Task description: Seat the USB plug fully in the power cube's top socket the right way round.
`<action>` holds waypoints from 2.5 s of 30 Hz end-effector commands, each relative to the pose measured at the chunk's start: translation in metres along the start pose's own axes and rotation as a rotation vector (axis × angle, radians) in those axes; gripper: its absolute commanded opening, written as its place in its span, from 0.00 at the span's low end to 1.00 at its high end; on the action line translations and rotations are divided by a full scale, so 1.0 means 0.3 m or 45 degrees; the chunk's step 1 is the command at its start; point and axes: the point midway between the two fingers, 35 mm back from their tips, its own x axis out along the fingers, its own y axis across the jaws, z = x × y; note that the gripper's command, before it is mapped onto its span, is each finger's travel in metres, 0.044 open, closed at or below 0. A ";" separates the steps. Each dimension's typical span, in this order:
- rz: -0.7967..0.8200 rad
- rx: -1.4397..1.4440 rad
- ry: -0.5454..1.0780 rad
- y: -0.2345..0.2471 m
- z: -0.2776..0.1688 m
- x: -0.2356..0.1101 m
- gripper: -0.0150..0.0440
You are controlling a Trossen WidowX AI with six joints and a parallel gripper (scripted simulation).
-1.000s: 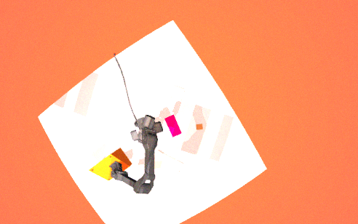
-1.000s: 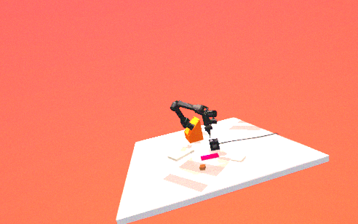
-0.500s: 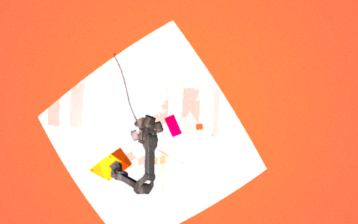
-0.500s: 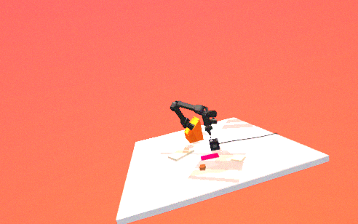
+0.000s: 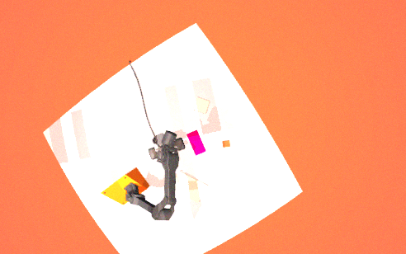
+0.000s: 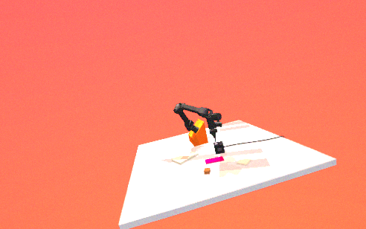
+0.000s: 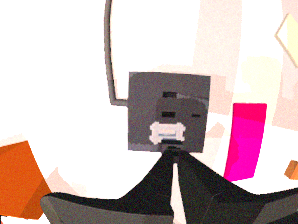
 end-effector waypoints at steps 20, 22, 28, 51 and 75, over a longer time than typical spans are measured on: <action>0.005 -0.010 -0.028 0.003 0.004 0.013 0.25; 0.005 -0.010 -0.028 0.003 0.004 0.013 0.25; 0.005 -0.010 -0.028 0.003 0.003 0.016 0.25; 0.005 -0.010 -0.027 0.003 0.002 0.025 0.25; 0.005 -0.010 -0.027 0.003 0.002 0.035 0.25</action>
